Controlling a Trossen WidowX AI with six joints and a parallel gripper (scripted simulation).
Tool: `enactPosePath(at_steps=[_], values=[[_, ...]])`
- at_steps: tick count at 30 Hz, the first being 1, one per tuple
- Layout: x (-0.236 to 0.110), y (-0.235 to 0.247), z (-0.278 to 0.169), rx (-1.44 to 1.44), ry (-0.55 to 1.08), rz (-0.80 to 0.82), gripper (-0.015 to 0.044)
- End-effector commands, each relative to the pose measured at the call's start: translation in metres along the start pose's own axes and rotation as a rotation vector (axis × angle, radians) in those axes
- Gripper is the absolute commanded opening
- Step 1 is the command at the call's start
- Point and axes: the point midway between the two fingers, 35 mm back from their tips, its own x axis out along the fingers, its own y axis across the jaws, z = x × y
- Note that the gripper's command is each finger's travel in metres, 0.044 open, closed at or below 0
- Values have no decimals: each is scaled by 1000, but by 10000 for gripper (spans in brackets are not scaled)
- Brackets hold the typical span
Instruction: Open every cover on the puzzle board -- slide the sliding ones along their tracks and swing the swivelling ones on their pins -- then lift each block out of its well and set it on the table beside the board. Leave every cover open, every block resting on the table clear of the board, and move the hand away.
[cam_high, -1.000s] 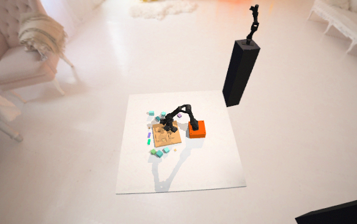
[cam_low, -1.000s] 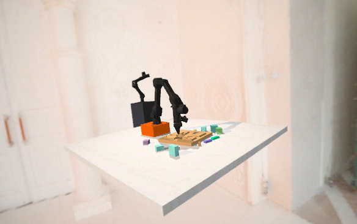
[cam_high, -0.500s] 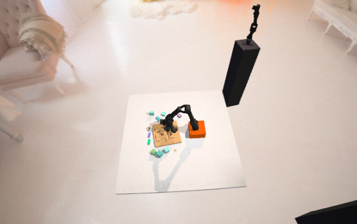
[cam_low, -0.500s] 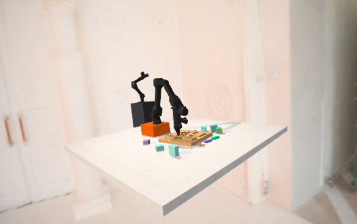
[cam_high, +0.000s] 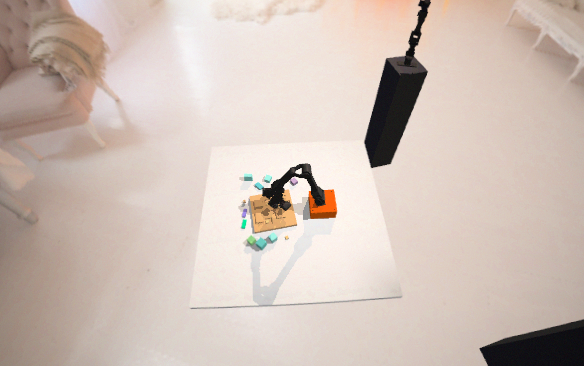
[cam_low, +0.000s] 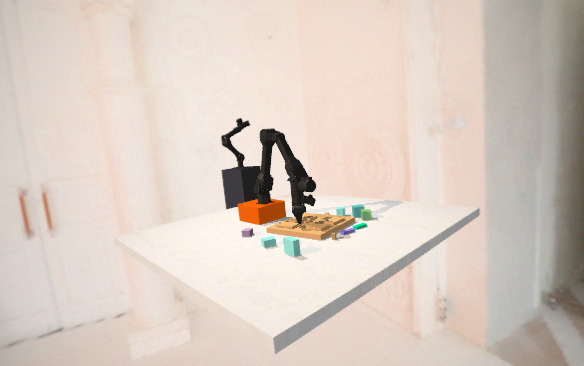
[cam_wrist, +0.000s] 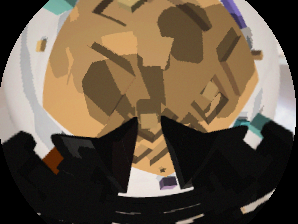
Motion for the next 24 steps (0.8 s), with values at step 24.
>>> enactPosePath(at_steps=[24], values=[[-15,-1,1,-2,-1,0,80]])
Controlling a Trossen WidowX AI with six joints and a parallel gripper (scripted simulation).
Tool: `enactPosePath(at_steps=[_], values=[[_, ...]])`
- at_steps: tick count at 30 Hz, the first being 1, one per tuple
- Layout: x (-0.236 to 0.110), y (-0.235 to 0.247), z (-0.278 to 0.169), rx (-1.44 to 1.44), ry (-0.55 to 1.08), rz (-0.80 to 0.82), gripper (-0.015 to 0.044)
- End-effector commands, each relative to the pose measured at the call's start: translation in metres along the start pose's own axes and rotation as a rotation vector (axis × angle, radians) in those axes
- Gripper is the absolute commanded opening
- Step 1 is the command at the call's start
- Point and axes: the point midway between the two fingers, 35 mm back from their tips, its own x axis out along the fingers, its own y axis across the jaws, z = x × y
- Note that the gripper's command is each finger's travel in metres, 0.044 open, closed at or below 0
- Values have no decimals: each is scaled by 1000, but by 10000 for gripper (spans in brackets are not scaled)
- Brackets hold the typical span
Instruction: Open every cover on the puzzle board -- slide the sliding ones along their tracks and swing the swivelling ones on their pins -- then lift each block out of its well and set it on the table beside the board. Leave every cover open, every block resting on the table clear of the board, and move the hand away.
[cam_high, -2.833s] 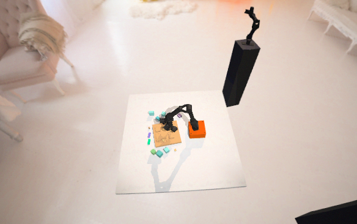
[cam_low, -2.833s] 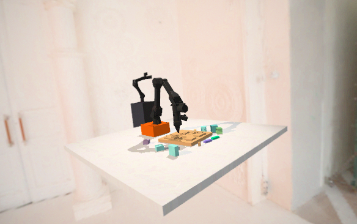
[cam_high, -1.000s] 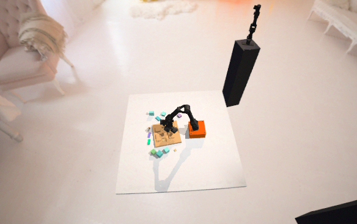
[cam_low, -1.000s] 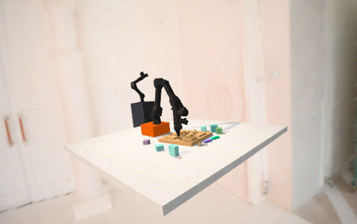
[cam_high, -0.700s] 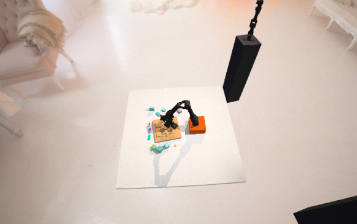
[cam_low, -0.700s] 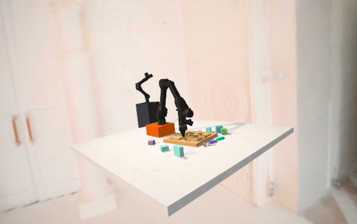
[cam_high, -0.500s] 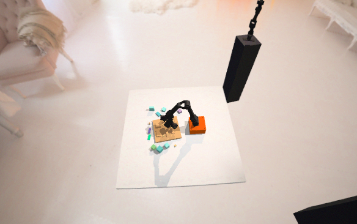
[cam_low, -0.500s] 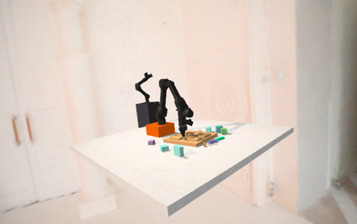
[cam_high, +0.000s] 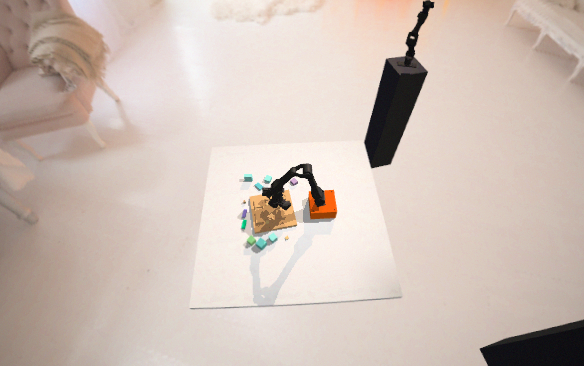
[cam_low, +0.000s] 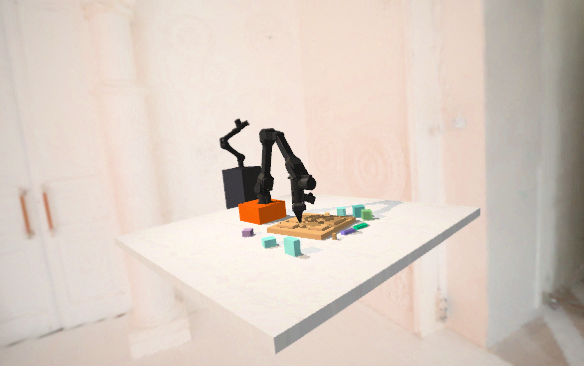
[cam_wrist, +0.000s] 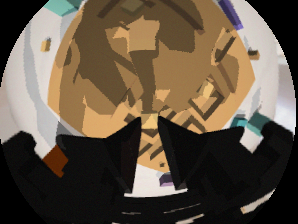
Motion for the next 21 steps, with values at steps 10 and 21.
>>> enactPosePath(at_steps=[10,21], values=[[-18,-2,2,-3,-6,-5,80],[-33,-1,2,-5,-7,-4,80]])
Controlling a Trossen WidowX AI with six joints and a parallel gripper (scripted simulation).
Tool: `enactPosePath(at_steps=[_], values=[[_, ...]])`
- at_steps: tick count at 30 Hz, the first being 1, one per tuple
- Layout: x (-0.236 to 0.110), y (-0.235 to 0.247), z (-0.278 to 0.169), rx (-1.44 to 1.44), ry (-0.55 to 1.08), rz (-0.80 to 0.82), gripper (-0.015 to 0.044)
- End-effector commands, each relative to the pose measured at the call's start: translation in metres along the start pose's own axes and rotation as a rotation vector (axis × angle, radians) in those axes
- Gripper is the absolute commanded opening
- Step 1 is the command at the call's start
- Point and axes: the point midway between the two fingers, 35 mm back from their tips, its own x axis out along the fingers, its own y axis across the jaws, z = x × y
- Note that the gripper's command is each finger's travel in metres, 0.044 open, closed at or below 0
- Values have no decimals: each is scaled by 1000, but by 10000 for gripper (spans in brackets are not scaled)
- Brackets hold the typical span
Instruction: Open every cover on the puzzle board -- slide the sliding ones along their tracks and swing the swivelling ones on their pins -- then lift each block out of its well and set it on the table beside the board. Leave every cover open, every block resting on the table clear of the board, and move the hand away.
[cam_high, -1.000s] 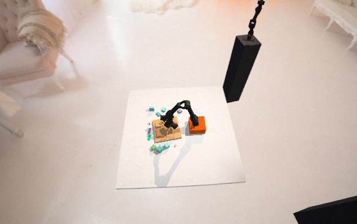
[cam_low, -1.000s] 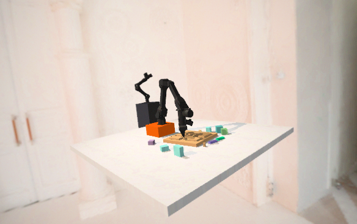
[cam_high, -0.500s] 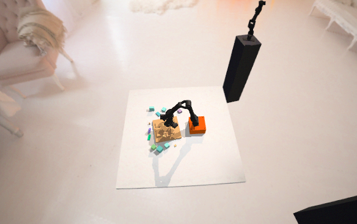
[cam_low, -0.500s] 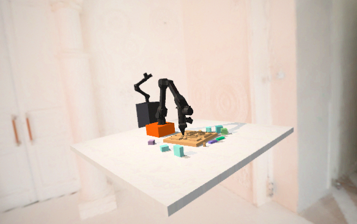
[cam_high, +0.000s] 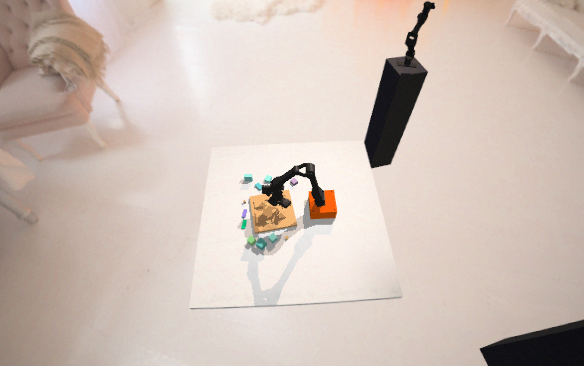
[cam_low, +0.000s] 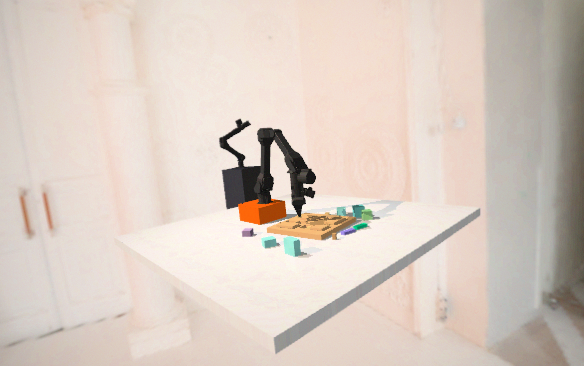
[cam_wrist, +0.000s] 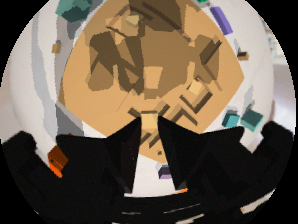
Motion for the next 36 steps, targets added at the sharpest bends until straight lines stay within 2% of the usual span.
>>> enactPosePath(at_steps=[1,23,36], values=[[-7,-1,1,-4,-7,-4,80],[-57,-1,1,-4,-7,-4,80],[-58,29,31,-4,-10,1,80]])
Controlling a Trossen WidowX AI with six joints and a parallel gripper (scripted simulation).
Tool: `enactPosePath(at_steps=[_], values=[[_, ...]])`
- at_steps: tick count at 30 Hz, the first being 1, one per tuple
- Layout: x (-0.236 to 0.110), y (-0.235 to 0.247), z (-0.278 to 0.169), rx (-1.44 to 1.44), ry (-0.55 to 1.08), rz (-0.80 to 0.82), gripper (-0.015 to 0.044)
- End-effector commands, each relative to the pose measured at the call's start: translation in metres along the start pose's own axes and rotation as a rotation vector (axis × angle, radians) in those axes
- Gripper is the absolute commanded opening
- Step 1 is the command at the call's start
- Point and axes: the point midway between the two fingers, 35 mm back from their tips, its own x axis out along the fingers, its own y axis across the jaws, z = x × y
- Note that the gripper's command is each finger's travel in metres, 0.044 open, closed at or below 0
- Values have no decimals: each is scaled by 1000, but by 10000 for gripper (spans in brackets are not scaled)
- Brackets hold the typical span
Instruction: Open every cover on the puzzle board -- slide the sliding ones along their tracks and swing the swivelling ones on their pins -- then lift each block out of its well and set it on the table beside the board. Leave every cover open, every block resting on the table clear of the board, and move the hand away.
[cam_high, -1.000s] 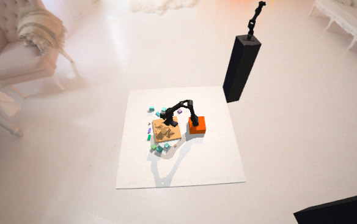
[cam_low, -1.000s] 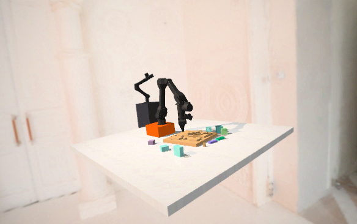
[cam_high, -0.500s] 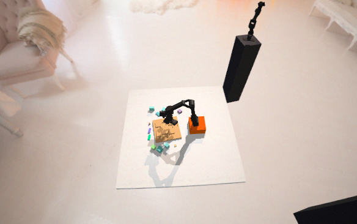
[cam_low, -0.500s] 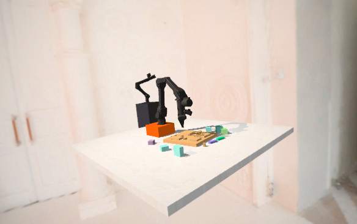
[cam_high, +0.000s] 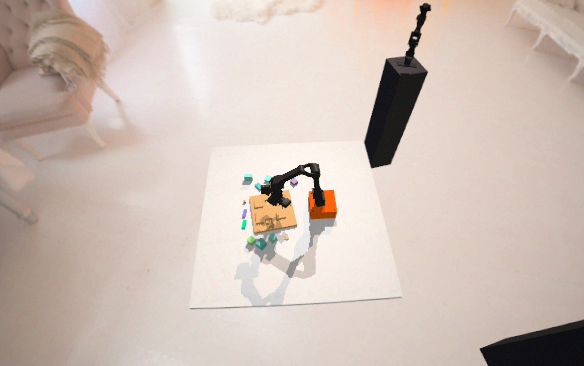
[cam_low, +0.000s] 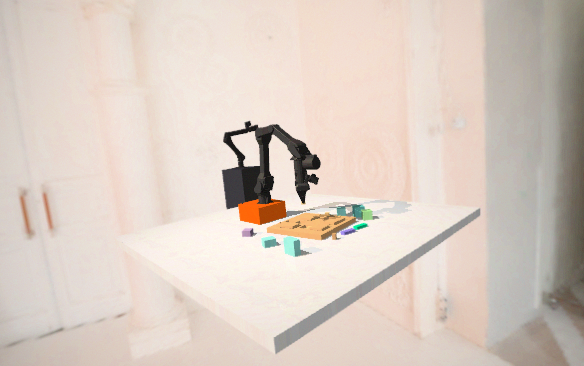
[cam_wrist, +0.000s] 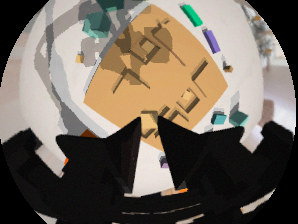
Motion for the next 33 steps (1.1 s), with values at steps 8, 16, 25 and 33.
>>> enactPosePath(at_steps=[8,16,25,33], values=[[0,34,27,4,-2,6,80],[0,61,44,5,-3,9,80],[-1,93,59,5,-4,12,80],[-1,123,69,5,-5,14,80]])
